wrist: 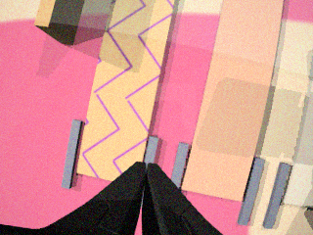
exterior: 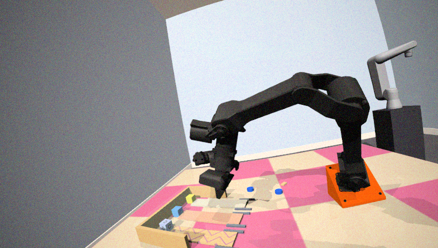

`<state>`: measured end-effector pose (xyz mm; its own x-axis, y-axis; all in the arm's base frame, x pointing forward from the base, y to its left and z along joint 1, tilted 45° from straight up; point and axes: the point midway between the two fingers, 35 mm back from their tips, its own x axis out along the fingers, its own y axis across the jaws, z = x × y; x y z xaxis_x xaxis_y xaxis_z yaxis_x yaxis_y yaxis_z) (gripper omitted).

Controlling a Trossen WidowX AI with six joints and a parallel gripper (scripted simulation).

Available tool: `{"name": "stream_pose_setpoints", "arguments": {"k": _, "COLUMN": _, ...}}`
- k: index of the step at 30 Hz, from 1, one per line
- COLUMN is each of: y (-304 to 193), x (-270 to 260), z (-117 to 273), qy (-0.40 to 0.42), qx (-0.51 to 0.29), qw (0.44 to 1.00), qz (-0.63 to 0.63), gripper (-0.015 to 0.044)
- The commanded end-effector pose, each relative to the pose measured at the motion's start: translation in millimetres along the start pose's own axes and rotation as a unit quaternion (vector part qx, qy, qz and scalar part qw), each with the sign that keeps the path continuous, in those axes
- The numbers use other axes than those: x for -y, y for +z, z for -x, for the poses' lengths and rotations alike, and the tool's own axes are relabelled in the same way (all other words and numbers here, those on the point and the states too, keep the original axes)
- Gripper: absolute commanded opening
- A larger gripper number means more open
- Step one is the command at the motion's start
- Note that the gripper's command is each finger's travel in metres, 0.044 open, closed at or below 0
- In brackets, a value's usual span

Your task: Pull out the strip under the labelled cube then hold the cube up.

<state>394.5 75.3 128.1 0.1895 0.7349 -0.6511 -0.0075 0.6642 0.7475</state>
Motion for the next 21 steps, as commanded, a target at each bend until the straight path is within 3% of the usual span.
{"name": "stream_pose_setpoints", "arguments": {"k": 1, "y": -13, "x": -39, "z": -35, "qy": -0.038, "qx": -0.151, "qw": 0.988, "qz": -0.021, "gripper": 0.0}}
{"name": "stream_pose_setpoints", "arguments": {"k": 21, "y": -16, "x": -39, "z": -45, "qy": -0.039, "qx": -0.154, "qw": 0.987, "qz": -0.022, "gripper": 0.0}}
